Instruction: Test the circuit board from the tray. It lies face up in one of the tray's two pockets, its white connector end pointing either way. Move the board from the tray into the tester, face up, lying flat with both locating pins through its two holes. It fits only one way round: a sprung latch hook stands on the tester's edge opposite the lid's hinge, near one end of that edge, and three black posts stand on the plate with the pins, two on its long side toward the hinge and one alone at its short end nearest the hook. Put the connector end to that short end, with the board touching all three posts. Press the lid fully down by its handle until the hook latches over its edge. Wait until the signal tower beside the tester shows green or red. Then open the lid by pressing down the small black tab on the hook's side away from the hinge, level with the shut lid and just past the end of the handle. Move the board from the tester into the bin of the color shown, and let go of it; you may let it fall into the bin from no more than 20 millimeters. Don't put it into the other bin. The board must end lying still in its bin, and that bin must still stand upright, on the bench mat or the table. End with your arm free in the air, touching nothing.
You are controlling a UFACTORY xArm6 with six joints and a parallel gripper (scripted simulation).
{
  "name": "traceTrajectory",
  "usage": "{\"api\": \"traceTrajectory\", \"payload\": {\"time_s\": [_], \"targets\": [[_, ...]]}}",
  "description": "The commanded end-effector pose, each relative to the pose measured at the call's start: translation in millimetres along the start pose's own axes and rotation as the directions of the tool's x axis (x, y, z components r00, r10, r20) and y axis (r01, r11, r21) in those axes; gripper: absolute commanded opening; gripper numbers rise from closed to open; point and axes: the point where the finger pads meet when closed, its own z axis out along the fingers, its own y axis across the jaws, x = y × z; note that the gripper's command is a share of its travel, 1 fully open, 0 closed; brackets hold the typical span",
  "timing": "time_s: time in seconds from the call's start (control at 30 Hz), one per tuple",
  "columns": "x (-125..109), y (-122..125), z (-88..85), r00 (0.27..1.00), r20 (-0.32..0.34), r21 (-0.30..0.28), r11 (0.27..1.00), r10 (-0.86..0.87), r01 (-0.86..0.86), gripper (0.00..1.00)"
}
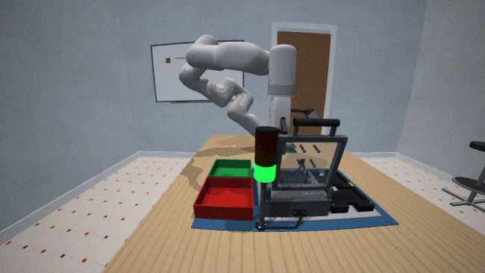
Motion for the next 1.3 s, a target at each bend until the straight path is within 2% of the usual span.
{"api": "traceTrajectory", "payload": {"time_s": [0.0,0.2,0.27,0.53,0.73,1.0,1.27], "targets": [[-35,-17,8.9,1.000,-0.006,-0.005,1.000,0.001,-0.001,0.79],[-69,-35,19.6,1.000,-0.006,-0.005,1.000,0.001,-0.001,0.79],[-69,-35,19.6,1.000,-0.006,-0.005,1.000,0.001,-0.001,0.79],[-118,-60,35.0,1.000,-0.006,-0.005,1.000,0.001,-0.001,0.79],[-142,-73,42.7,1.000,-0.006,-0.005,1.000,0.001,-0.001,0.79],[-154,-79,46.5,1.000,-0.006,-0.005,1.000,0.001,-0.001,0.79],[-156,-81,47.2,1.000,-0.006,-0.005,1.000,0.001,-0.001,0.79]]}}
